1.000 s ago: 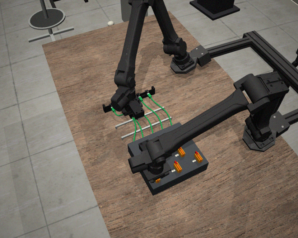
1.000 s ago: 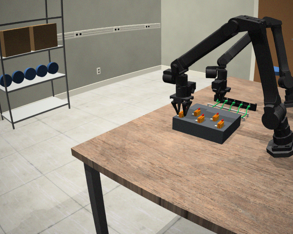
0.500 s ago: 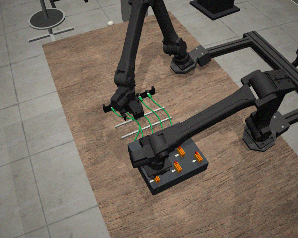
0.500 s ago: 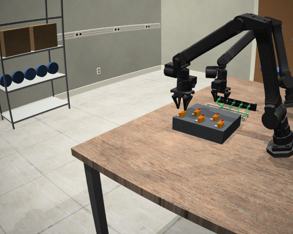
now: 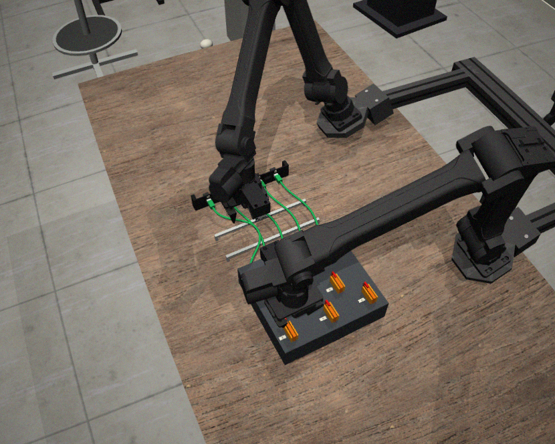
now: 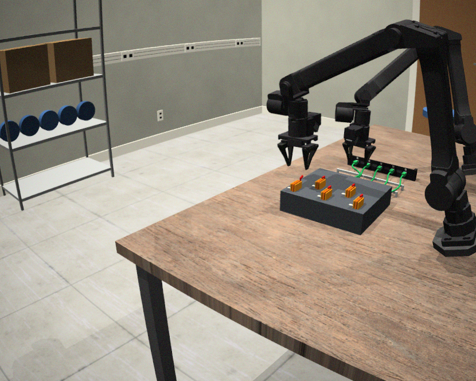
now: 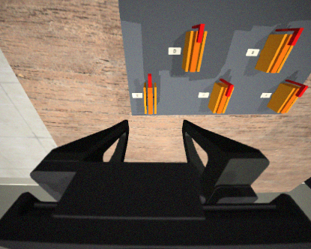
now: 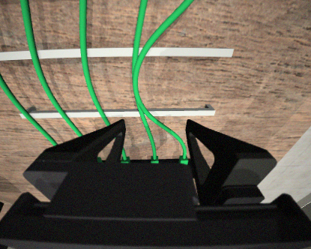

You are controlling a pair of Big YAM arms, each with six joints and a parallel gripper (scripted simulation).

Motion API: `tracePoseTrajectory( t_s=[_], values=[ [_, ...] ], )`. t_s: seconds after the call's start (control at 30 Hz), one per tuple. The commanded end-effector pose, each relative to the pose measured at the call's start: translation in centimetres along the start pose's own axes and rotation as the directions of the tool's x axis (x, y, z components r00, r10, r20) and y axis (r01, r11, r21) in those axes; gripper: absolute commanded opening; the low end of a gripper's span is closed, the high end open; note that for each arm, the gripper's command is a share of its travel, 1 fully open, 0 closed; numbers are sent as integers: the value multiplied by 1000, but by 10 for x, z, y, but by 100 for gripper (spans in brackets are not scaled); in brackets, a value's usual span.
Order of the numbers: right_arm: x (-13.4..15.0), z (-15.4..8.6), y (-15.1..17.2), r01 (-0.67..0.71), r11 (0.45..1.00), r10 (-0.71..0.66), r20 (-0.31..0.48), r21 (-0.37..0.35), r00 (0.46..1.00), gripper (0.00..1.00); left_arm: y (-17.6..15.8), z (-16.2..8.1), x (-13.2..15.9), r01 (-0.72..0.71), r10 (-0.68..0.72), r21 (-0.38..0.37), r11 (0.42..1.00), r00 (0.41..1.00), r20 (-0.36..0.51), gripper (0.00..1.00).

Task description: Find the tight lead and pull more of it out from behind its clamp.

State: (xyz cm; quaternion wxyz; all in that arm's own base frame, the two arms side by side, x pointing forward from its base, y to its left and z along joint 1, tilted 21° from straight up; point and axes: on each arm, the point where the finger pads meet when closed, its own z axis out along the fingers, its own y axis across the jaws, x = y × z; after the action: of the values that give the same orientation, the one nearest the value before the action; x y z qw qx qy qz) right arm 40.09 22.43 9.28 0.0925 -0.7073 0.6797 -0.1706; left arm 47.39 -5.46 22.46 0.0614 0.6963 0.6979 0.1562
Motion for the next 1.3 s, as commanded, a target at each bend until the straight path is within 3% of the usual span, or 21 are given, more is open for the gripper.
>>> tracePoseTrajectory(
  t_s=[0.0,0.07,0.1,0.2,0.3,0.43,0.47,0.57,0.8,0.83,0.9,0.97,1.1,1.2,1.27],
  values=[
    [-2,-23,-12,-30,999,29,20,37,999,70,16,-36,-5,5,-5,-40,999,1000,6,64],
    [-2,-23,-12,-30,999,29,20,37,999,70,16,-36,-5,5,-5,-40,999,1000,6,64],
    [-5,-28,-13,-27,999,26,25,40,999,70,17,-20,4,13,-13,-18,1000,1000,-5,64],
    [-6,-38,-12,-23,999,22,27,41,999,70,12,-8,5,-1,1,5,1000,1000,-7,64],
    [4,-33,-22,-32,999,32,8,24,999,70,11,-6,4,0,0,8,1000,1000,-6,64],
    [-5,-71,-27,-24,999,23,27,43,999,70,11,-14,3,-1,1,-10,1000,1000,-2,64],
    [-1,-54,-11,-6,1000,6,-2,-1,1000,70,11,-14,3,-1,1,-10,1000,1000,-2,64],
    [10,-38,-10,-14,1000,13,-17,-18,1000,70,11,-14,3,-1,1,-10,1000,1000,-2,64],
    [10,-28,-4,-6,999,5,-29,-39,1000,70,11,-14,3,-1,1,-10,1000,1000,-2,64],
    [11,-35,-7,-35,999,35,-19,-21,999,82,22,-33,1,26,-26,-60,998,1000,10,64],
    [9,-41,-13,-94,996,94,5,4,996,100,14,-28,-9,45,-44,-65,997,999,14,64],
    [10,-43,-9,-179,984,179,30,16,983,100,4,-24,-21,83,-81,-86,993,996,23,64],
    [1,-57,-14,-351,935,343,133,46,930,100,-5,-41,-56,158,-143,-213,964,986,83,64],
    [0,-59,-16,-384,922,373,153,52,915,100,-8,-45,-65,179,-159,-240,954,982,104,64],
    [-10,-74,-27,-466,882,442,222,67,869,100,-14,-56,-83,242,-201,-298,923,966,164,64]
  ],
)
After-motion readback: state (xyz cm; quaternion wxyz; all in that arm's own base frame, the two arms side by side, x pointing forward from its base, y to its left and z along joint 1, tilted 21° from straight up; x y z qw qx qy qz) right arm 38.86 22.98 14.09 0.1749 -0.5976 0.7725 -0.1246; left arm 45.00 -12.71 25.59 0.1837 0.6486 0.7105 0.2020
